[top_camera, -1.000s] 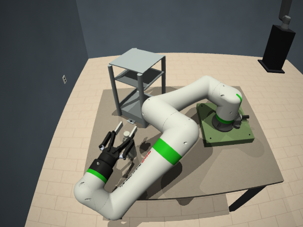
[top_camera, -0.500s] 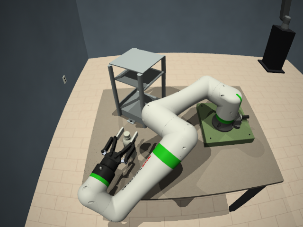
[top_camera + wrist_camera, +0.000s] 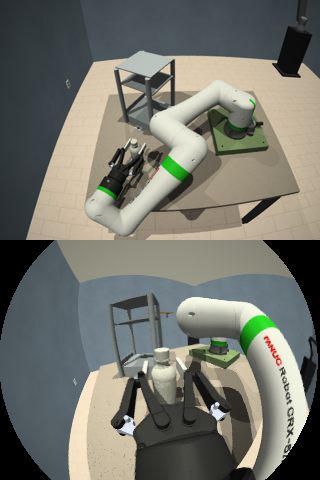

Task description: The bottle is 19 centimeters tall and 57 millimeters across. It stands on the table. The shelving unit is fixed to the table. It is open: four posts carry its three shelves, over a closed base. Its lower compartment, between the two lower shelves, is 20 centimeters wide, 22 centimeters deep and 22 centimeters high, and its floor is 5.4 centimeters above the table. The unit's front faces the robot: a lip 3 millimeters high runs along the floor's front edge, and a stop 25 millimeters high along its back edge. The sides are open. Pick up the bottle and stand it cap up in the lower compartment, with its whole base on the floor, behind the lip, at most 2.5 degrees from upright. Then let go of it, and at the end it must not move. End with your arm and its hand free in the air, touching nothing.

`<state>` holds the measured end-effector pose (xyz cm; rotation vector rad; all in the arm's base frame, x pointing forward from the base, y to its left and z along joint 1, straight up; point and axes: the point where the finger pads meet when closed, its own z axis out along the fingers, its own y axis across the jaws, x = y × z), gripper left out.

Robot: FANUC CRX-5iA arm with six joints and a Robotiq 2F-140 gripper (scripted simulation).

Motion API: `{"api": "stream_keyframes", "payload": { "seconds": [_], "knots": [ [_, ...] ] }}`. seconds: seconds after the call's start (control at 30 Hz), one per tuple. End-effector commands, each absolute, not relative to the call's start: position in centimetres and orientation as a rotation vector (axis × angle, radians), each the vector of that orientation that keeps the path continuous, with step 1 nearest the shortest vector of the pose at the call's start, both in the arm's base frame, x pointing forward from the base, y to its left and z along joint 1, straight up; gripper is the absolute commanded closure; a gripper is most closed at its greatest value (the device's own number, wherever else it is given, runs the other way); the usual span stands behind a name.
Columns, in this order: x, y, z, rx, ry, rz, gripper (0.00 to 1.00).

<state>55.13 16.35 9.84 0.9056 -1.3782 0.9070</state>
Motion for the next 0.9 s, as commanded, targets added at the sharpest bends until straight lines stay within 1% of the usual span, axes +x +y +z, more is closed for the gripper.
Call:
{"api": "stream_keyframes", "payload": {
  "seconds": [0.0,0.87],
  "knots": [
    [55.1,16.4,9.3,0.905,-1.379,0.907,0.54],
    [55.2,16.4,7.3,0.905,-1.379,0.907,0.54]
  ]
}}
